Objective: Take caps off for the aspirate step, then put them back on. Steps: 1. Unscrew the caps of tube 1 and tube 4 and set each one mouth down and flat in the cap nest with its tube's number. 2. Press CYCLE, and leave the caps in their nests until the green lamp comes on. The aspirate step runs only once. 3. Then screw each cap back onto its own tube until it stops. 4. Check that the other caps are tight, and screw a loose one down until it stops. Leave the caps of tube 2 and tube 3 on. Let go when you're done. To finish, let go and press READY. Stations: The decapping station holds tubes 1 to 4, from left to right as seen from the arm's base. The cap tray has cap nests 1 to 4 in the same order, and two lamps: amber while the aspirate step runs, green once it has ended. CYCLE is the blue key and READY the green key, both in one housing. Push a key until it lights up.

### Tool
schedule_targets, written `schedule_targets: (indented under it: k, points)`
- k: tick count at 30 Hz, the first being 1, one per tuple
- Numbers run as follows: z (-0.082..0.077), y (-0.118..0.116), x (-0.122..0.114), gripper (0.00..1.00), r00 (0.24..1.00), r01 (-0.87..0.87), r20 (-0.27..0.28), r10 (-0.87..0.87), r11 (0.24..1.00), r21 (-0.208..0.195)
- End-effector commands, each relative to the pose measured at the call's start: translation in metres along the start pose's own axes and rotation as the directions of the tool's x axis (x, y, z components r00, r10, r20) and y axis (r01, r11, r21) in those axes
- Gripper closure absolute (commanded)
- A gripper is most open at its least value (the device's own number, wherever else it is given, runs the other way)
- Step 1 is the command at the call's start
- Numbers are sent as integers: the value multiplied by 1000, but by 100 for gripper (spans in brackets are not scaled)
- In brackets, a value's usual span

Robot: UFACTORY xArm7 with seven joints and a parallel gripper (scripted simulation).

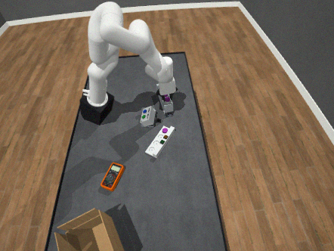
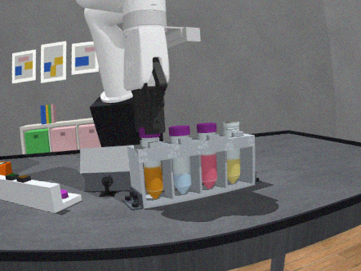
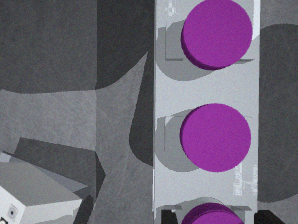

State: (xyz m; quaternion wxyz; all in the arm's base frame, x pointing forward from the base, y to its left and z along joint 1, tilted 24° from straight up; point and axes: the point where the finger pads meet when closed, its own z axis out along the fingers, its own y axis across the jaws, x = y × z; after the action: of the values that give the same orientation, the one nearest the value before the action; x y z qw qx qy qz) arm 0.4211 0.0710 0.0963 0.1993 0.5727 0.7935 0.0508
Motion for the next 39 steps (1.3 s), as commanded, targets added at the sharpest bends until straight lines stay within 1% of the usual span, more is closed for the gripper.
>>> schedule_targets:
  k: [1, 8, 9, 23, 30, 32, 37, 39]
  points:
    - [-3, 2, 0, 54, 1000, -7, 4, 7, 1000, -6]
    - [-3, 2, 0, 54, 1000, -7, 4, 7, 1000, -6]
    - [-3, 2, 0, 100, 1000, -7, 4, 7, 1000, -6]
    - [-3, 2, 0, 100, 1000, -7, 4, 7, 1000, -6]
    - [-24, 2, 0, 100, 1000, -7, 4, 7, 1000, -7]
    - [-24, 2, 0, 100, 1000, -7, 4, 7, 1000, -7]
    - [-39, 2, 0, 100, 1000, -8, 4, 8, 1000, -7]
    - [-39, 2, 0, 100, 1000, -8, 4, 8, 1000, -7]
